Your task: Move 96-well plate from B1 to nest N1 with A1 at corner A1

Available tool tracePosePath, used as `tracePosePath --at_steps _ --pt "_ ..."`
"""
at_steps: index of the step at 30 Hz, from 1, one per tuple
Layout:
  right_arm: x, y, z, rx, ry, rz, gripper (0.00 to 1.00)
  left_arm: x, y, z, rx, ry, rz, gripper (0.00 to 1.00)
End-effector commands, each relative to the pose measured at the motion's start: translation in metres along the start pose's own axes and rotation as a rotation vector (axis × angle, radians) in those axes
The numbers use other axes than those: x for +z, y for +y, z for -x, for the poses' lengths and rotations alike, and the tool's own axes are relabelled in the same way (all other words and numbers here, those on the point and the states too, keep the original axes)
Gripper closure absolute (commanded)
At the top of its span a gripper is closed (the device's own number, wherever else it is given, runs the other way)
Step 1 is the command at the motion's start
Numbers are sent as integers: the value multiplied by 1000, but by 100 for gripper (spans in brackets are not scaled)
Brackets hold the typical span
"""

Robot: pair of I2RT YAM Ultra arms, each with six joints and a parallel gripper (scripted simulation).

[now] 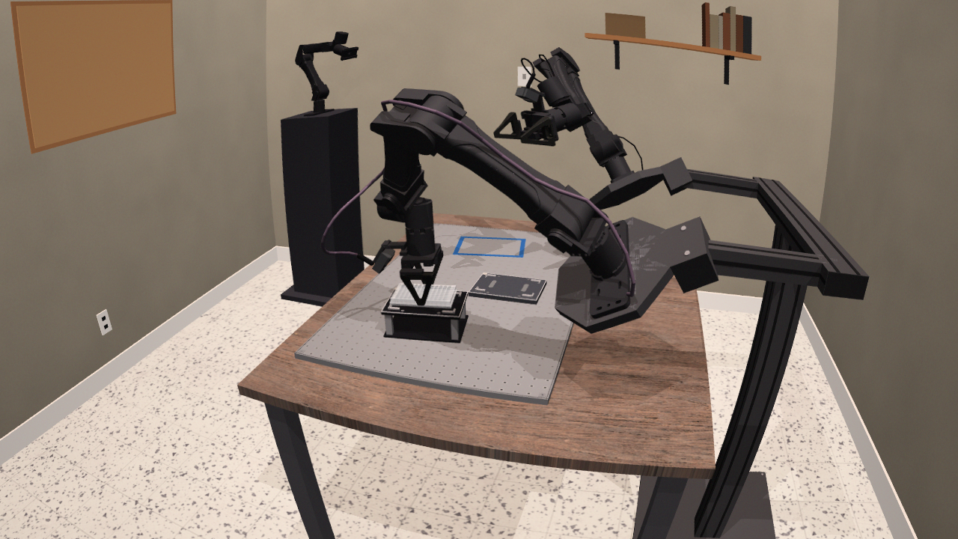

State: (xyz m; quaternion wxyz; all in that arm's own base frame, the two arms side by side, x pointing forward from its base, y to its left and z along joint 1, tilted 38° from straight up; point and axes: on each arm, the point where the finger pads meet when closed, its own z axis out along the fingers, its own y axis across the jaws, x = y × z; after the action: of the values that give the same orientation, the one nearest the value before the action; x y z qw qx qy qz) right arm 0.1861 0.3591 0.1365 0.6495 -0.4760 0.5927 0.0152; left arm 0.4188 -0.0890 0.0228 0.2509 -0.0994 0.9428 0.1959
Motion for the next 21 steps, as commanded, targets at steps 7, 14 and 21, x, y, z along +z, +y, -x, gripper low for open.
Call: tracePosePath --at_steps 7,14,21 --pt "-1 1 8 10 -24 2 0 -22 -7 8 0 -33 -10 19" --pt "-1 1 8 10 -24 2 0 -22 -7 8 4 -33 -10 19" --pt "-1 1 8 10 -24 2 0 -22 -8 9 1 -35 -12 19"
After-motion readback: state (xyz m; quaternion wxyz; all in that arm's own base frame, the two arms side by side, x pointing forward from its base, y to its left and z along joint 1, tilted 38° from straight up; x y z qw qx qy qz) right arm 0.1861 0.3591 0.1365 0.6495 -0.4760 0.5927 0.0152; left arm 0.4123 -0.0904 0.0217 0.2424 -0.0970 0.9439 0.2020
